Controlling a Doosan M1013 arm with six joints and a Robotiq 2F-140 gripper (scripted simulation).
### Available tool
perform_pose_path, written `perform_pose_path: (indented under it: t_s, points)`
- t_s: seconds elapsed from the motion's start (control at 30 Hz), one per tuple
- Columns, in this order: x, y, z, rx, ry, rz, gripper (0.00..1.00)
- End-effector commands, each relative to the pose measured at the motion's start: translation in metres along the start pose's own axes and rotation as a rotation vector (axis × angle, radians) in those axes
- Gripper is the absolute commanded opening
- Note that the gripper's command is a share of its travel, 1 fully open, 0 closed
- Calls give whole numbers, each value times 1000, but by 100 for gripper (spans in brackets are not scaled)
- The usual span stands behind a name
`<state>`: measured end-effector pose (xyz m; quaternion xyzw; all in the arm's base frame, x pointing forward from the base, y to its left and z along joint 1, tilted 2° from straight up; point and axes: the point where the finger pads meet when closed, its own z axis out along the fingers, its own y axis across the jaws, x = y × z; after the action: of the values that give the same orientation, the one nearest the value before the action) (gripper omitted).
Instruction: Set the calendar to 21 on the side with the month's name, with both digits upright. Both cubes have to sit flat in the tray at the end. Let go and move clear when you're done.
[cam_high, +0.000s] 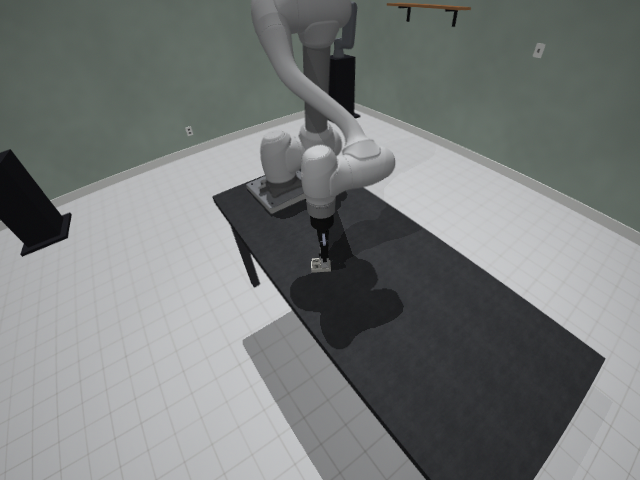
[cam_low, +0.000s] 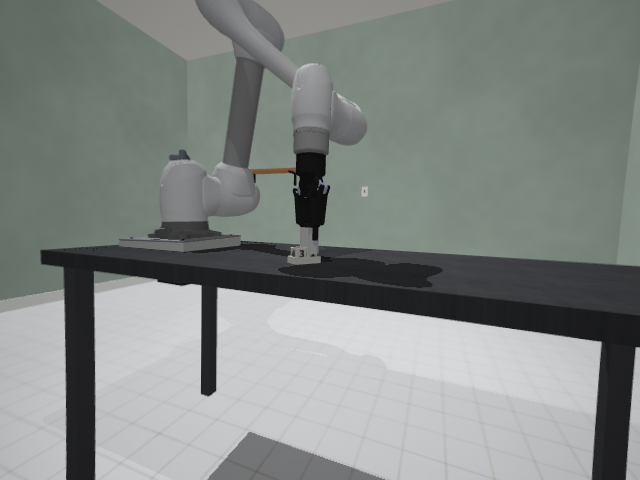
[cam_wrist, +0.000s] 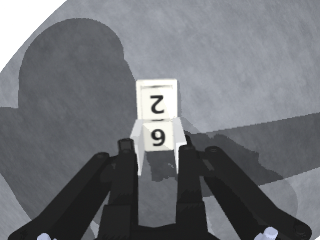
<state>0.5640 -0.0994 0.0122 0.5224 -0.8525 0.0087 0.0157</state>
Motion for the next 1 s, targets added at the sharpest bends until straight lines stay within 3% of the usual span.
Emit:
perform_pose_path:
  t_s: [0.0,0.57,0.97]
  points:
    - [4,3,4,-6,2,1,24]
    - [4,3,4,-6,2,1,35]
    - [4,3,4,-6,2,1,35]
